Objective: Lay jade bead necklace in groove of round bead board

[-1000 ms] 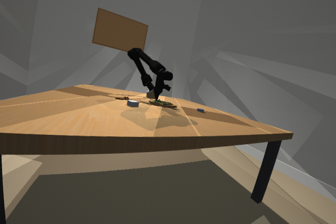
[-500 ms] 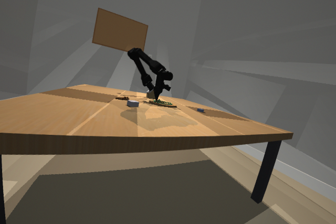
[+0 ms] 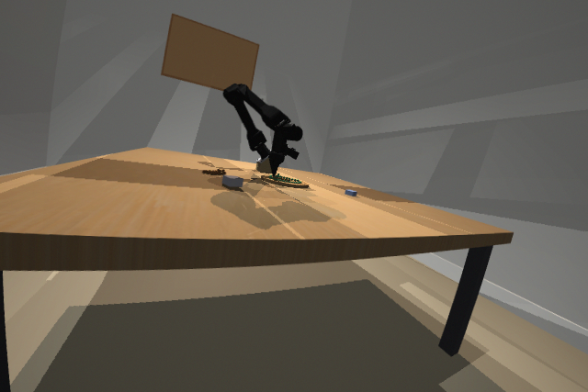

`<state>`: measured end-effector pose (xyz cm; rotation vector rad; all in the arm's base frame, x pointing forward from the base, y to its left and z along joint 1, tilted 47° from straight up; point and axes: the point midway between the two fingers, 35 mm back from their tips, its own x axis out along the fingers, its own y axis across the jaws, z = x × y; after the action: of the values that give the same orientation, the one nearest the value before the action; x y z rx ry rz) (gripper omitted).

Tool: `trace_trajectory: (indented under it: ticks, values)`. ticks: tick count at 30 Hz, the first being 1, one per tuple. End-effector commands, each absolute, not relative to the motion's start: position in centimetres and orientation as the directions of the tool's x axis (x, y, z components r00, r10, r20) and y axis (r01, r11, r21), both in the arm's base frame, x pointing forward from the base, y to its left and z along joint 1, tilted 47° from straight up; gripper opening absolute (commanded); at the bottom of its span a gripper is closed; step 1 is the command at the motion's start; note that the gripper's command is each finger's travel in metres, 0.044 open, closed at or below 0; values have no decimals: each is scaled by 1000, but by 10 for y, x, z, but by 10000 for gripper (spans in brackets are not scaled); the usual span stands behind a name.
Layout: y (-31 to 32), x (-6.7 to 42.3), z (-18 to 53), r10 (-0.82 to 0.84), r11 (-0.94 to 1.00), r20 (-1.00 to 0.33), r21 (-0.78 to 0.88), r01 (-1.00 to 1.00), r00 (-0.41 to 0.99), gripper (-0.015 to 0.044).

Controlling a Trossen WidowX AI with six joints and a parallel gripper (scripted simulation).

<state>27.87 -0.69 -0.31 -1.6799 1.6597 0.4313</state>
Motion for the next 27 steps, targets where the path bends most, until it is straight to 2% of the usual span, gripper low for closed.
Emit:
trace_trajectory:
  ticks: [1, 27]
  values:
    - [-4, 277, 1, -723, 88, -681, -255, -963, 114, 0]
    - [-11, 269, -4, -724, 88, -681, -253, -963, 113, 0]
